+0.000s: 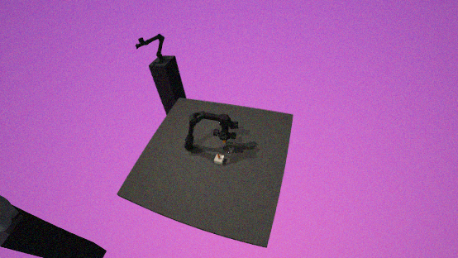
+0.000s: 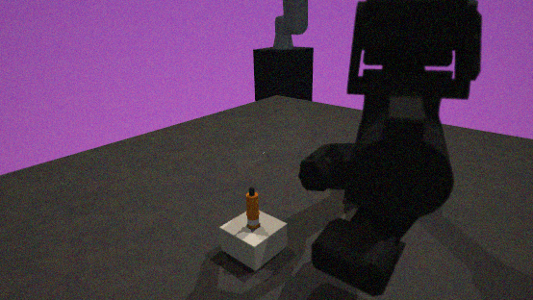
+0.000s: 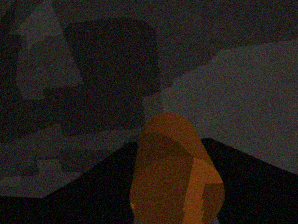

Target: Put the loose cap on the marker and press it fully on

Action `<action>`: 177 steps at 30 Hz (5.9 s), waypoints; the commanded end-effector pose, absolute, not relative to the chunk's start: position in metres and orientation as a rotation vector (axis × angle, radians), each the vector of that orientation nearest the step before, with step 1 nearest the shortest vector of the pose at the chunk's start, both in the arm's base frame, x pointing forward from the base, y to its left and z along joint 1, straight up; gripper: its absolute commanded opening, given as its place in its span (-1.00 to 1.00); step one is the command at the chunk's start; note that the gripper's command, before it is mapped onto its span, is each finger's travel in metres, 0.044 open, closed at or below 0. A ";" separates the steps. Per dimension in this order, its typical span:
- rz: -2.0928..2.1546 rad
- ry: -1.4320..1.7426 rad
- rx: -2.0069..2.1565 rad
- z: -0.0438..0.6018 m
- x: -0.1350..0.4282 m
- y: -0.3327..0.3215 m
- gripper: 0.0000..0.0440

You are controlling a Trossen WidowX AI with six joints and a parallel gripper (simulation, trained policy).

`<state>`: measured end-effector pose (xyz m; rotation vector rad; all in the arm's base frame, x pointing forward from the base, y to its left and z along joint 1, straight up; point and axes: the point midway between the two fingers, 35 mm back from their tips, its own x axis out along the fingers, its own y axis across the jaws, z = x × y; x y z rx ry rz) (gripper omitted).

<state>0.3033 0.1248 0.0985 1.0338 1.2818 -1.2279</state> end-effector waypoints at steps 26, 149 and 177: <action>-1.289 1.194 1.230 0.162 0.328 0.038 -0.68; -1.398 1.240 1.232 0.081 0.304 -0.061 -0.46; -1.387 1.287 1.211 0.083 0.288 -0.058 0.23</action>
